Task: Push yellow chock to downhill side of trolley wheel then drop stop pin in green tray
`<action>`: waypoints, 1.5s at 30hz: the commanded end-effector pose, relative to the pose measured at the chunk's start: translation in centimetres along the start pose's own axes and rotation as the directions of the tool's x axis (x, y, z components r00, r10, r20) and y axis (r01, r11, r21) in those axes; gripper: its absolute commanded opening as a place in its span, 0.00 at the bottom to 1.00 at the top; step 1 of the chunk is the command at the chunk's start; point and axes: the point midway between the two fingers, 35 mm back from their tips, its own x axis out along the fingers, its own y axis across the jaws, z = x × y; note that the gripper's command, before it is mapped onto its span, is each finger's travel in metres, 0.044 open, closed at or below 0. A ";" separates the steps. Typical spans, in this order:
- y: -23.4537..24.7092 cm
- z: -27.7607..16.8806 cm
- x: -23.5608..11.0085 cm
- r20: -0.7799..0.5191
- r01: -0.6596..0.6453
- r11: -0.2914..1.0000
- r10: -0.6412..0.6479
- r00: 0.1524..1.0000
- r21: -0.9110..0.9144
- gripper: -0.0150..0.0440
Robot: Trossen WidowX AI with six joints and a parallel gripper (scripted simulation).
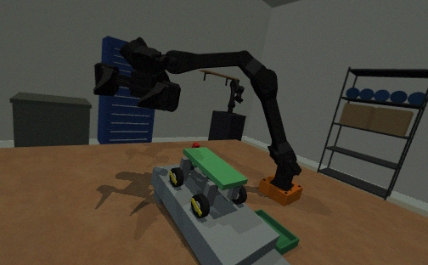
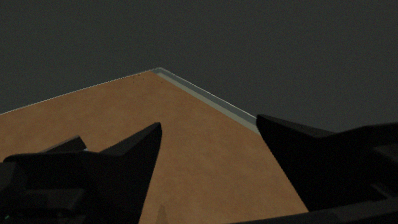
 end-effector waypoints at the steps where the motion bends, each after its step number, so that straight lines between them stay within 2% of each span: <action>1: 0.0 -0.1 -0.1 -0.004 0.003 1.000 -0.003 1.000 0.011 0.89; 4: 0.4 -1.0 -0.8 -0.069 0.054 0.984 -0.043 0.997 0.167 0.75; 8: 1.4 -2.6 -2.2 -0.187 0.170 0.895 -0.099 0.977 0.413 0.58; 15: 4.1 -5.8 -5.1 -0.398 0.410 0.572 -0.154 0.905 0.710 0.58; 21: 7.2 -8.5 -7.9 -0.571 0.592 0.187 -0.154 0.806 0.784 0.58; 28: 11.9 -11.5 -11.5 -0.747 0.701 -0.282 -0.105 0.657 0.656 0.58; 35: 17.3 -13.9 -15.1 -0.878 0.652 -0.666 -0.011 0.479 0.364 0.58; 42: 23.2 -15.7 -18.7 -0.951 0.452 -0.891 0.110 0.289 0.034 0.58; 45: 23.7 -15.8 -19.0 -0.955 0.426 -0.905 0.123 0.270 0.004 0.58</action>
